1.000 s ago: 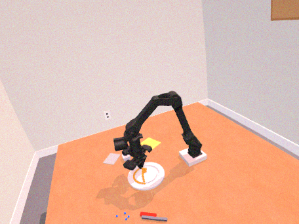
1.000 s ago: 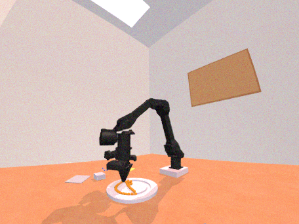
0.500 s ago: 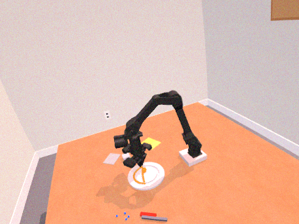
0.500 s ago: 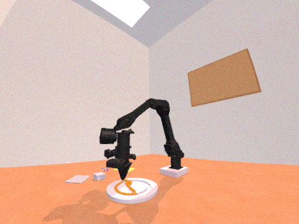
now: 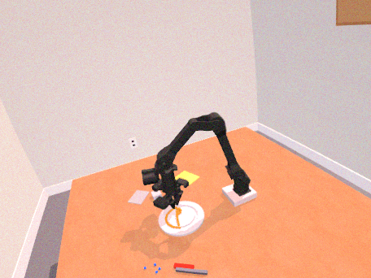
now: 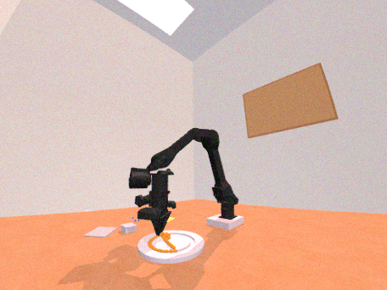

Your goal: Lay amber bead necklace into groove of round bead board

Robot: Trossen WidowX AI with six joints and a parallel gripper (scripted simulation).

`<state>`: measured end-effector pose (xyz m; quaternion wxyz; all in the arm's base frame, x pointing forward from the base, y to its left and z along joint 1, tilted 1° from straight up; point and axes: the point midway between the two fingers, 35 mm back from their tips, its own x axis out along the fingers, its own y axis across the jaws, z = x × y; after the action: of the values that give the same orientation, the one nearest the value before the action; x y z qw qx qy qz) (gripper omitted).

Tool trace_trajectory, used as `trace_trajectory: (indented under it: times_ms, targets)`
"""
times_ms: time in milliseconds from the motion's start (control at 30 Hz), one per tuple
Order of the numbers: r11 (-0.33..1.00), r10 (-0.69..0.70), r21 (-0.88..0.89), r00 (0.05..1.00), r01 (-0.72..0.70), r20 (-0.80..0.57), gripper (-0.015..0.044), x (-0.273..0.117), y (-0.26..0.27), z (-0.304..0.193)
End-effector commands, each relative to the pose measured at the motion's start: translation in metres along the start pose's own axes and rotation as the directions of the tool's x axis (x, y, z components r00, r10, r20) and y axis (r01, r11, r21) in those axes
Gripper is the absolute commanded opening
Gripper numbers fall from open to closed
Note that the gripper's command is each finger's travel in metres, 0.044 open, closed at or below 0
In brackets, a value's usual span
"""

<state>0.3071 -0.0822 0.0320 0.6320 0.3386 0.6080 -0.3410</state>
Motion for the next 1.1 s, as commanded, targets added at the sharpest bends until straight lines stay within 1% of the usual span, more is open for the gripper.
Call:
trace_trajectory:
  times_ms: [0, 267, 300, 433, 1033, 1067]
  targets:
    - [1.000, 0.000, 0.000, 1.000, 0.000, 0.000, 0.0210, -0.0002, 0.0001, 0.0000]
    - [1.000, 0.002, -0.005, 1.000, -0.002, 0.000, 0.0420, -0.0066, -0.0001, 0.0000]
    - [1.000, -0.002, 0.000, 1.000, 0.002, -0.002, 0.0440, -0.0017, -0.0004, -0.0004]
    - [1.000, 0.002, -0.005, 1.000, -0.002, 0.000, 0.0440, -0.0071, -0.0004, -0.0004]
    - [1.000, 0.002, -0.005, 1.000, -0.002, 0.000, 0.0440, -0.0071, -0.0004, -0.0004]
    - [1.000, 0.002, -0.025, 1.000, -0.002, 0.000, 0.0414, -0.0075, 0.0006, -0.0011]
